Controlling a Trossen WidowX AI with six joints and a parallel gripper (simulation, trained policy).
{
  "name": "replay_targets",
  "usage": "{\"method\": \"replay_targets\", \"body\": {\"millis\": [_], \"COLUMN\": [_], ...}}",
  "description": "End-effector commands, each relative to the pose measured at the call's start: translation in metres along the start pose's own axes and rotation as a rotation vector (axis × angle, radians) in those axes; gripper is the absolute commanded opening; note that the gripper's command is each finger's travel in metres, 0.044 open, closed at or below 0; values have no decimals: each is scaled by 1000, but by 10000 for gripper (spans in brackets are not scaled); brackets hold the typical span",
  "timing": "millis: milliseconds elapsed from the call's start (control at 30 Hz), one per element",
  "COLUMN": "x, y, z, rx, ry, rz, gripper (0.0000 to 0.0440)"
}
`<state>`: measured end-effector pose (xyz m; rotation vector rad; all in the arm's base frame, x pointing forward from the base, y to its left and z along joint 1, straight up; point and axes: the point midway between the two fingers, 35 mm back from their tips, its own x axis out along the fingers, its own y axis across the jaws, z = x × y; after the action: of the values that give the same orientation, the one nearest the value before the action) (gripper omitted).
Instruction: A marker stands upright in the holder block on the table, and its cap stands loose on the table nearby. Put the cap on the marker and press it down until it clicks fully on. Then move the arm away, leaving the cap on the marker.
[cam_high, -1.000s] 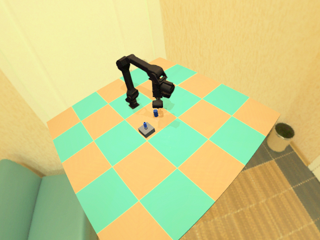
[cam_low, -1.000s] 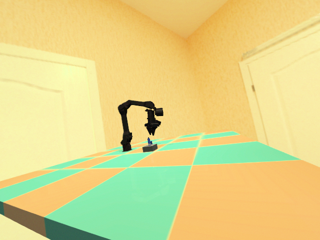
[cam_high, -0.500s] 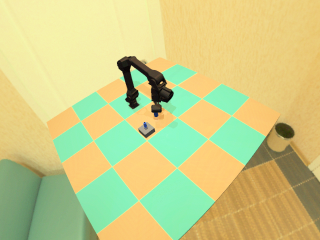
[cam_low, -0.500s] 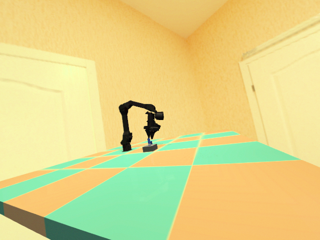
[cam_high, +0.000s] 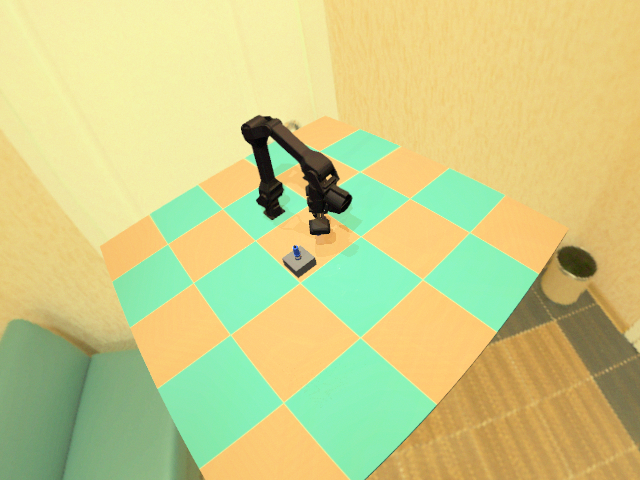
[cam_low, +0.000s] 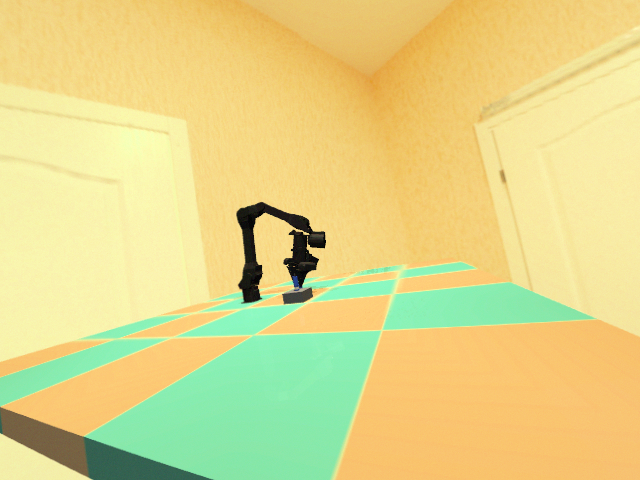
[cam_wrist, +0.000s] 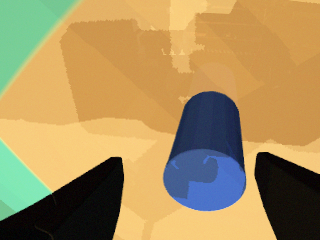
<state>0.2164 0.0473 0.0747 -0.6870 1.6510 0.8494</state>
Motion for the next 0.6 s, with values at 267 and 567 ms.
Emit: {"method": "replay_targets", "body": {"millis": [267, 567], "x": [21, 4], "y": [-2, -10], "z": [-2, 0], "rx": [-68, -88], "ry": [16, -20], "rz": [-15, -86], "gripper": [209, 76]}}
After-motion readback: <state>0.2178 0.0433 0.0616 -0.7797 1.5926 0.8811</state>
